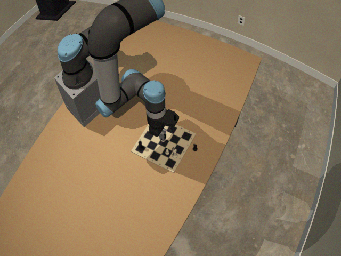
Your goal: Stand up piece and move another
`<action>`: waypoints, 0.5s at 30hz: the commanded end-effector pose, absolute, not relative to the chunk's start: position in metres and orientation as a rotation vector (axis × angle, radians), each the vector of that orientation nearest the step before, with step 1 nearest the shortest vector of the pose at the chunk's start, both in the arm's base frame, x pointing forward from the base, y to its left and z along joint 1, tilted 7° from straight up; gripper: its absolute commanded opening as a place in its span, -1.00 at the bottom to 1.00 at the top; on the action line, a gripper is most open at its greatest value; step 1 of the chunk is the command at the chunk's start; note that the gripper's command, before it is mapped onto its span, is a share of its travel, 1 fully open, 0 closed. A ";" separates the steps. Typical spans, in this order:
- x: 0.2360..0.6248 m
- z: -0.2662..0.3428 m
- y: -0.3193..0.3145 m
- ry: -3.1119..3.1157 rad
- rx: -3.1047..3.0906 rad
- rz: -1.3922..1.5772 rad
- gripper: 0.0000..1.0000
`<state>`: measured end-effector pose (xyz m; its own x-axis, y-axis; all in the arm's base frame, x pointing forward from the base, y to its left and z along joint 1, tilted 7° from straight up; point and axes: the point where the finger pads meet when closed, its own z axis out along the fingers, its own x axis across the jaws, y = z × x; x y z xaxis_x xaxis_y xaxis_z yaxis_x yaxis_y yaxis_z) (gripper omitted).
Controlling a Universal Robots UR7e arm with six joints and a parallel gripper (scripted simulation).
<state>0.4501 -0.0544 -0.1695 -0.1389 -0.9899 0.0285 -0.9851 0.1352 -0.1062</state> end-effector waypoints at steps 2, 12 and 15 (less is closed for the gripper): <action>0.455 -0.185 -0.057 2.326 -2.025 -0.166 -1.00; 0.454 -0.188 -0.057 2.327 -2.025 -0.164 -1.00; 0.454 -0.188 -0.056 2.327 -2.025 -0.164 -1.00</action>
<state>0.4532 -0.0558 -0.1878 -0.1391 -0.9898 0.0299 -0.9846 0.1350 -0.1110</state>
